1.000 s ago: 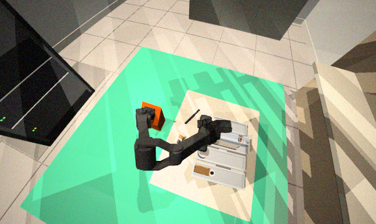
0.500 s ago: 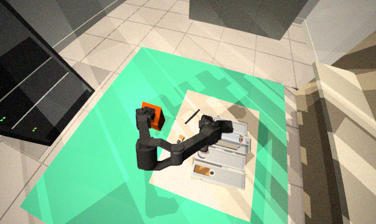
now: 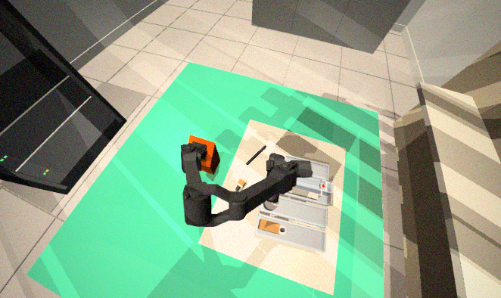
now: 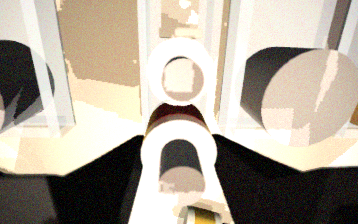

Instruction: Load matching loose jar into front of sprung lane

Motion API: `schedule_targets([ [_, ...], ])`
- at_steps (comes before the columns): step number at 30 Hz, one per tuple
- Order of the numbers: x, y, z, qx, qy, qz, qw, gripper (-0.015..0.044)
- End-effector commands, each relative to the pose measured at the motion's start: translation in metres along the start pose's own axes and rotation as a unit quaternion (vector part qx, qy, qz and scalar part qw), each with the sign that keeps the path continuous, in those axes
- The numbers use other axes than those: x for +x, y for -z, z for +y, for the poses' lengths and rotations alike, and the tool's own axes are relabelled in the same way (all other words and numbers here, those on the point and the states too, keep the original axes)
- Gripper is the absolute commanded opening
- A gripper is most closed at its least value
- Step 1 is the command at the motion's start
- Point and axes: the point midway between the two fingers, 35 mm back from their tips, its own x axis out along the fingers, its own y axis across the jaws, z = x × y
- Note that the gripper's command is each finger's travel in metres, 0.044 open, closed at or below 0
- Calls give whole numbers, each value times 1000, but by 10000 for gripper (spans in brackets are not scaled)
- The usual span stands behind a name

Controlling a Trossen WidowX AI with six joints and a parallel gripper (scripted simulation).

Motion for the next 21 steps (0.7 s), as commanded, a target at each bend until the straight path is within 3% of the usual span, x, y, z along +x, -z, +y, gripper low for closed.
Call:
schedule_targets([
  [1, -4, -9, -3, 8, 2, -10, 1000, 0],
  [21, -6, -16, -4, 8, 2, -11, 1000, 0],
])
